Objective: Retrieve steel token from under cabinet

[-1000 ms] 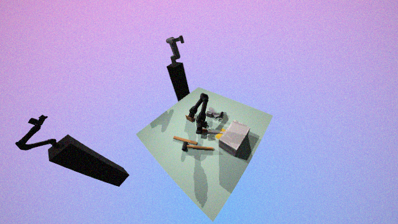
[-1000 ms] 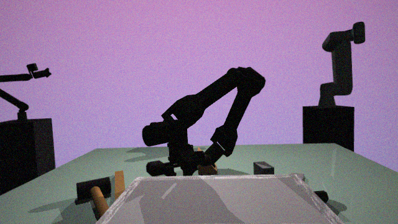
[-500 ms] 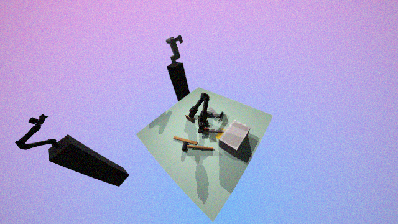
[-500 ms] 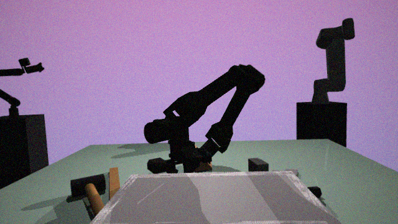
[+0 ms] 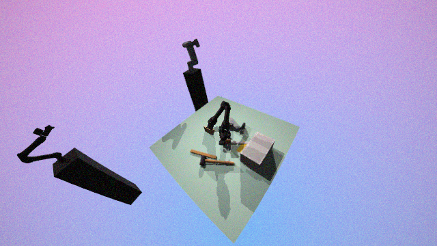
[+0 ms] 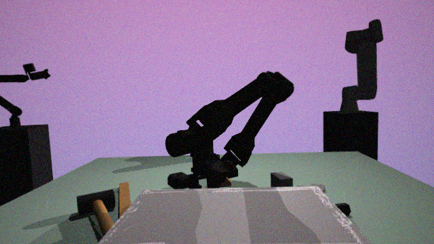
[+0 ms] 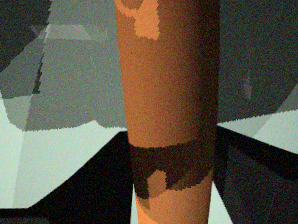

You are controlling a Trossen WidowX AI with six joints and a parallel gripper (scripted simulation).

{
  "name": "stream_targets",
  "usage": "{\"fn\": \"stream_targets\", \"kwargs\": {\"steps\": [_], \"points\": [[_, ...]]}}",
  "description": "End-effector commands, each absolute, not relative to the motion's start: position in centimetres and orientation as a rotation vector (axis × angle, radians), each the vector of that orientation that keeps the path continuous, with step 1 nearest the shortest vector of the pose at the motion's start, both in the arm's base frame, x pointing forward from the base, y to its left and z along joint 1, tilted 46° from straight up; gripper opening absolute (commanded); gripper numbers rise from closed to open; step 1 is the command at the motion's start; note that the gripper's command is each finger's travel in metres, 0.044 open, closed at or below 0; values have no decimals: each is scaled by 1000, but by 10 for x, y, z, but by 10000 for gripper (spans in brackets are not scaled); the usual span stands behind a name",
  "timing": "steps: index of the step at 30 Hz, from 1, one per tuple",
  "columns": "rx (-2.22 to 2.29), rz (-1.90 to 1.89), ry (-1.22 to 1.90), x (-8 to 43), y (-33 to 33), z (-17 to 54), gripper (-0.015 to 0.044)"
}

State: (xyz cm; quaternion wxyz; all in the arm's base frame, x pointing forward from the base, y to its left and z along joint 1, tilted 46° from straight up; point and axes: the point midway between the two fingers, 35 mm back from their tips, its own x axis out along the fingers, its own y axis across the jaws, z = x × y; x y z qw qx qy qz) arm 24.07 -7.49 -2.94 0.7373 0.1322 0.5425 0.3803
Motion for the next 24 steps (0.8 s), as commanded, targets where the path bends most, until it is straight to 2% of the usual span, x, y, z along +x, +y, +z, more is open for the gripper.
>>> {"fn": "stream_targets", "kwargs": {"steps": [1, 24], "points": [[280, 831, 1190, 243, -73, -23, 0], [281, 832, 1189, 253, -52, -2, 0]]}}
